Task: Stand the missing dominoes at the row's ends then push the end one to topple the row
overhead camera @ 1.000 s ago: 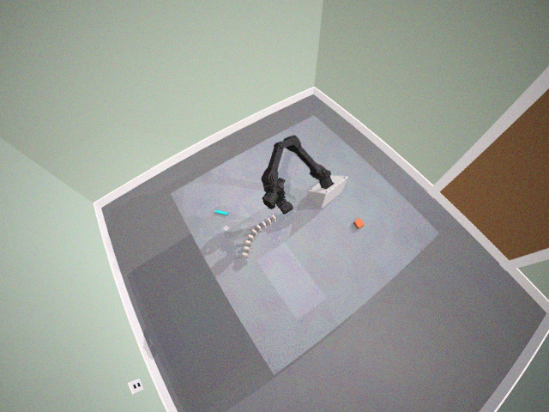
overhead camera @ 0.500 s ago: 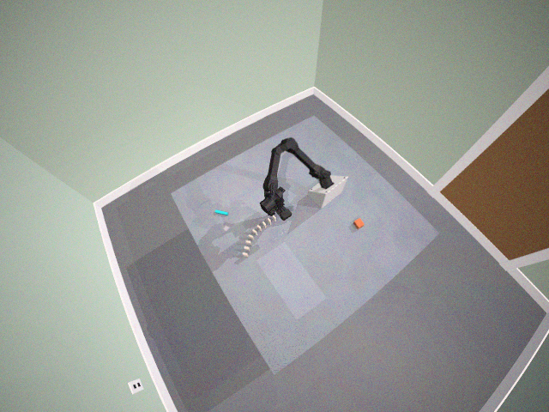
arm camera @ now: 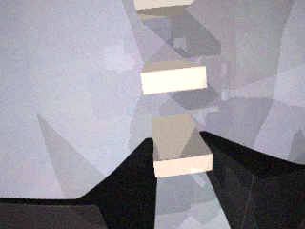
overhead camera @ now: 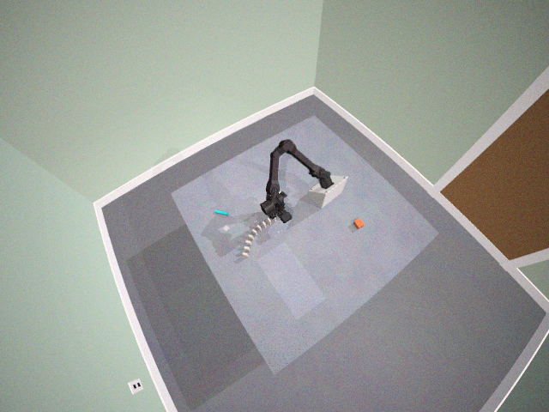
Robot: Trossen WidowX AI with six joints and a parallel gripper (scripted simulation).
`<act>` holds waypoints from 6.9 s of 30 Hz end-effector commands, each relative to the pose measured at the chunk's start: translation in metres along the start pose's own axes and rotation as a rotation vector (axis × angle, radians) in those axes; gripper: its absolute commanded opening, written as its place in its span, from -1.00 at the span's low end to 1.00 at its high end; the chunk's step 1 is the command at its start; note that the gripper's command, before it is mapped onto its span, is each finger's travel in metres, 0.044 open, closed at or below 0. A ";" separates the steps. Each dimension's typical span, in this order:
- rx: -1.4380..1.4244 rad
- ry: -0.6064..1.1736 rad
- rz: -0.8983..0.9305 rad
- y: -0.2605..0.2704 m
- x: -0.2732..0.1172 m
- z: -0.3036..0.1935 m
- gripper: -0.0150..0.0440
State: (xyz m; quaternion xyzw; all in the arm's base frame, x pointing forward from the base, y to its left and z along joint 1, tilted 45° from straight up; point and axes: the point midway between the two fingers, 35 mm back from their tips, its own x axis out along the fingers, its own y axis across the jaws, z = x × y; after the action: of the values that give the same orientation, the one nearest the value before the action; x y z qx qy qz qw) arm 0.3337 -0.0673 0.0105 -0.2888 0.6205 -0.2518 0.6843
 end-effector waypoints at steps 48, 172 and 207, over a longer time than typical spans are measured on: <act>-0.483 0.001 0.008 -0.100 -0.063 -0.052 1.00; 0.339 -0.216 0.267 -0.163 -0.072 -0.070 -0.42; 0.658 -0.957 0.366 -0.224 -0.030 -0.039 -0.42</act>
State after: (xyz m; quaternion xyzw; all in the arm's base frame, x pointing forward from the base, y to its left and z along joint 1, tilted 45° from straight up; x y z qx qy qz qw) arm 0.2993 -0.2037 0.1836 -0.0209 0.2022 -0.1594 0.9660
